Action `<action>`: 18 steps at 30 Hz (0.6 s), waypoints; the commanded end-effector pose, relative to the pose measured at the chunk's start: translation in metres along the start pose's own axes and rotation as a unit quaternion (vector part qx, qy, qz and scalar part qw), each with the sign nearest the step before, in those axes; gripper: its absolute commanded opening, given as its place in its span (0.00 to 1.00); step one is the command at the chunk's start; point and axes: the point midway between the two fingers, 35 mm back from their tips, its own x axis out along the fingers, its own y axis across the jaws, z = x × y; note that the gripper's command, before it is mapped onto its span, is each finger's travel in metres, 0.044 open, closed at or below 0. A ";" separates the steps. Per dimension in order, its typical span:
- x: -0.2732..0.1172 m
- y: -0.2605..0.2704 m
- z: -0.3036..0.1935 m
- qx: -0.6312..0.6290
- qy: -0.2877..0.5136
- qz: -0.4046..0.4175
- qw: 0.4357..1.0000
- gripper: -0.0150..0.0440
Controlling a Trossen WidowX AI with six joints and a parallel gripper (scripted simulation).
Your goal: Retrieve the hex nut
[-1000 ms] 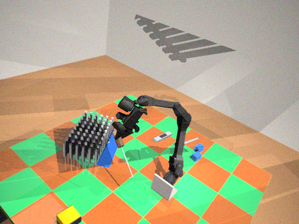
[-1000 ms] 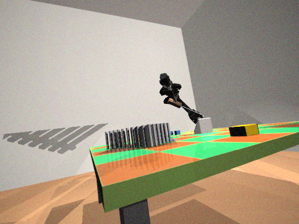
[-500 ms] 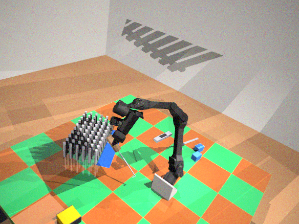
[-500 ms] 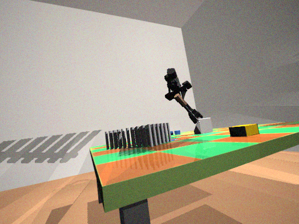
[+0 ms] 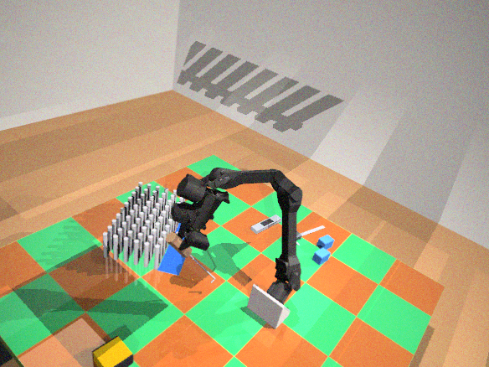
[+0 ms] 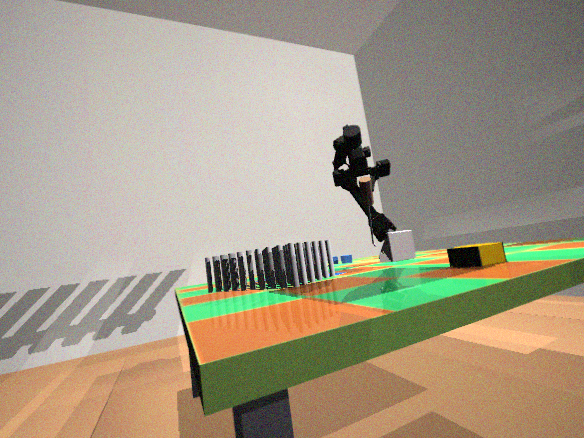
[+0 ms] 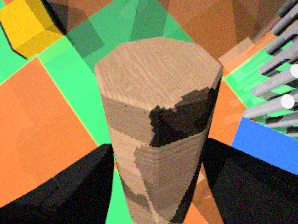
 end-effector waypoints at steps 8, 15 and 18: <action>0.008 0.034 0.017 -0.181 0.000 -0.013 0.983 0.25; 0.016 0.057 0.025 -0.298 0.005 -0.020 0.954 0.25; 0.019 0.067 0.027 -0.347 0.008 -0.023 0.938 0.25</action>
